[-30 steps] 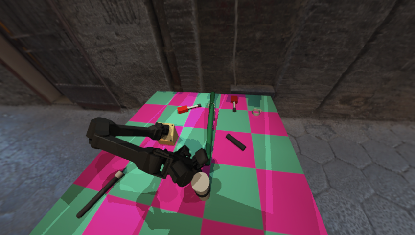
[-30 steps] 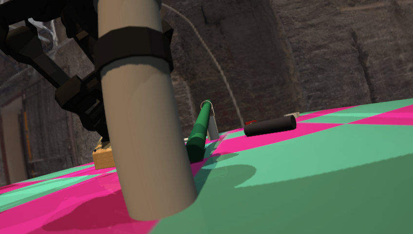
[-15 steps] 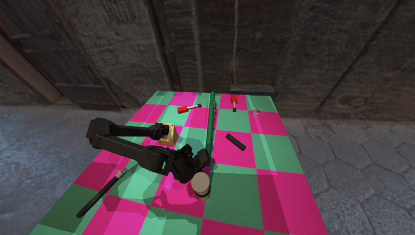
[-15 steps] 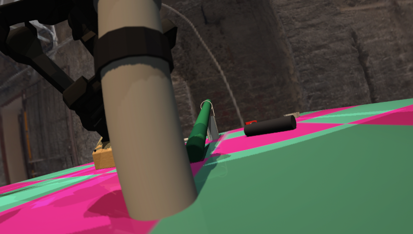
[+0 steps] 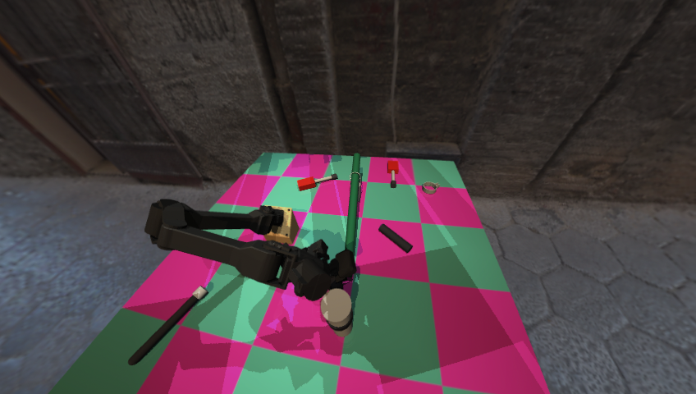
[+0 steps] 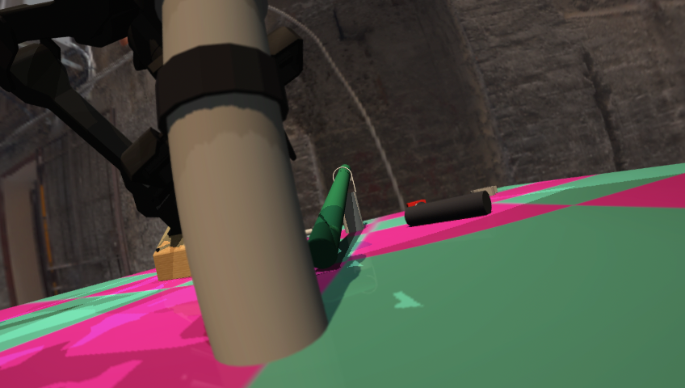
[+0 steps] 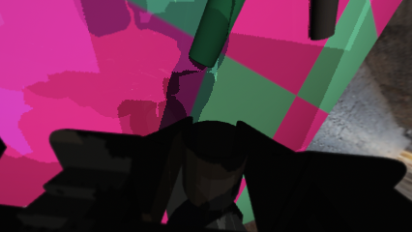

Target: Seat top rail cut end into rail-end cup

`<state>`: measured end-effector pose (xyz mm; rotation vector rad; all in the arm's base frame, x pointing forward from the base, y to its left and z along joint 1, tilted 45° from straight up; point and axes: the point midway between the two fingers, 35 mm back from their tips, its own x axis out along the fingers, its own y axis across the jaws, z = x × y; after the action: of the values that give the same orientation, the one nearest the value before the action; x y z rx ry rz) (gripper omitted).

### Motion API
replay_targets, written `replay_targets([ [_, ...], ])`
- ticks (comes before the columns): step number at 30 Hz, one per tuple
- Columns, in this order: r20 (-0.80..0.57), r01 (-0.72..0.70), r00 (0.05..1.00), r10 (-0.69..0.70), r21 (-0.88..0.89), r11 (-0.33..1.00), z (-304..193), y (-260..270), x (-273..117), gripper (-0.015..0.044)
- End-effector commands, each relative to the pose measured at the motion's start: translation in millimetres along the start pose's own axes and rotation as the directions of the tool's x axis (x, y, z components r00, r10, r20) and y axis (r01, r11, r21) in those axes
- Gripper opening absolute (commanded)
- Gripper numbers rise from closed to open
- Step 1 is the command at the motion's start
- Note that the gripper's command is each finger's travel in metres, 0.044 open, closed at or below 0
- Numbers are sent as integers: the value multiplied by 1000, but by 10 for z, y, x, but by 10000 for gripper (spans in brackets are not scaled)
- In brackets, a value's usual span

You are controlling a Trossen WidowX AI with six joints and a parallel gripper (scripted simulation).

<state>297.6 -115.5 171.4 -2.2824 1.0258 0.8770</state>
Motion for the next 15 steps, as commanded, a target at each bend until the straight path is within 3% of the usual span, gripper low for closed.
replay_targets([
  [1, -12, -2, 1000, 2, 22, 1000, 6, -29, 28, 0],
  [15, -68, 3, 998, 6, 121, 993, -1, -120, 80, 0],
])
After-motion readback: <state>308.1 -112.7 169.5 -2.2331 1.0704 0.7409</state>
